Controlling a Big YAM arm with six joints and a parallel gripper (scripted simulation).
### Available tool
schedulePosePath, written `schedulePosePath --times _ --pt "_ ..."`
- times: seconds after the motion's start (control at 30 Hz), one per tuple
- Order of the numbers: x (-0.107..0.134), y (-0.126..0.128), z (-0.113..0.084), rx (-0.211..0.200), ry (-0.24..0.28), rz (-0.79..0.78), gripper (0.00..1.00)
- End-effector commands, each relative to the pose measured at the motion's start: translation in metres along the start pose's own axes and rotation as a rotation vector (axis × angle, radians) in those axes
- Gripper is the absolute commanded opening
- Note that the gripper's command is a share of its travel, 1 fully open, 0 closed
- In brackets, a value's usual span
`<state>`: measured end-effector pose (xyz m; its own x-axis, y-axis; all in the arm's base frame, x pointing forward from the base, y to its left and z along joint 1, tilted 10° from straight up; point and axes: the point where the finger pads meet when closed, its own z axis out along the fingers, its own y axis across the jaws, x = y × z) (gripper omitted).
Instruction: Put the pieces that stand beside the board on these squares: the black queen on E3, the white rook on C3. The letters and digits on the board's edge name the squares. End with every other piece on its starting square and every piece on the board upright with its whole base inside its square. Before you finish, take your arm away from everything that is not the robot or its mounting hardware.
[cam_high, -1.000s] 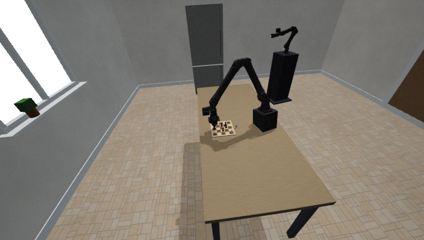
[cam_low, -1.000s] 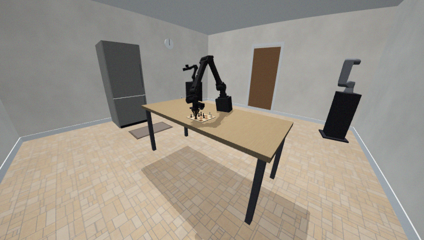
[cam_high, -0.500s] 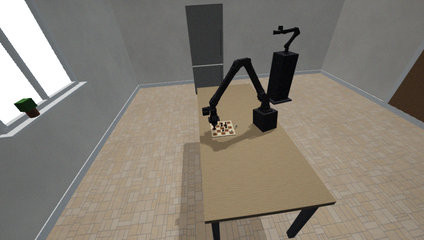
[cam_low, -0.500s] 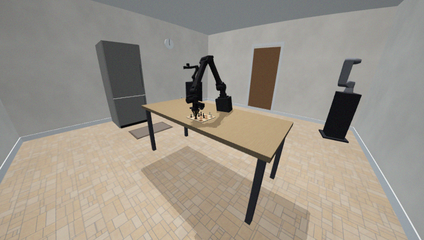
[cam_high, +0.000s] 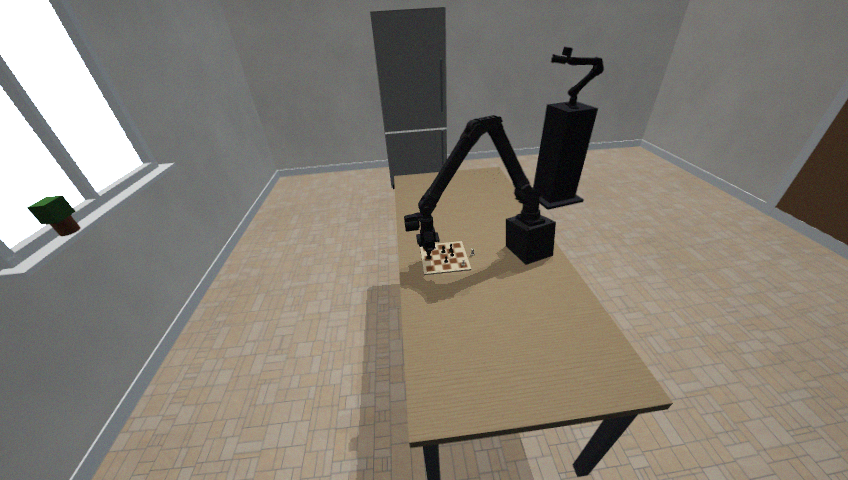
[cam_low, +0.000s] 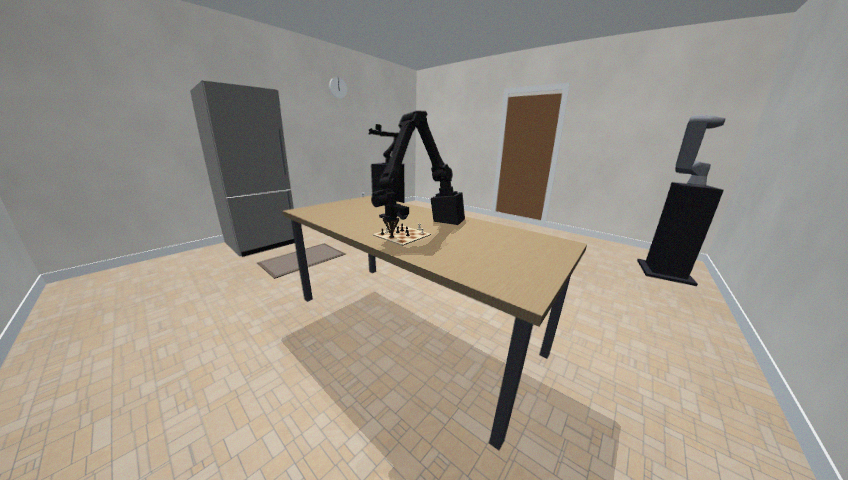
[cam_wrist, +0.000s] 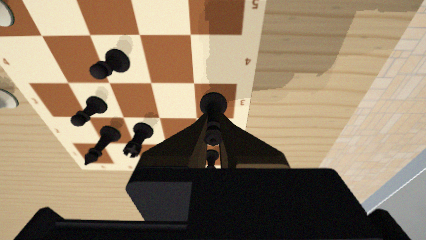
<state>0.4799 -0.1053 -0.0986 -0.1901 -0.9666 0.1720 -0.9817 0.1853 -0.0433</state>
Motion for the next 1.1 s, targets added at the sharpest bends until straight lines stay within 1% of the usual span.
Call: schedulePosePath --times 0.0,0.2,0.27,0.3,0.47,1.07 --pt "0.007 -0.034 -0.028 0.082 -0.007 0.007 0.00" --pt "0.006 -0.032 -0.019 0.076 -0.007 0.005 0.00" --pt "0.006 -0.032 -0.019 0.076 -0.007 0.005 0.00" --pt "0.005 -0.031 -0.017 0.069 -0.007 0.004 0.00" --pt "0.005 -0.029 -0.012 0.062 -0.007 0.003 0.00" --pt "0.004 -0.028 -0.011 0.059 -0.007 0.002 0.00"
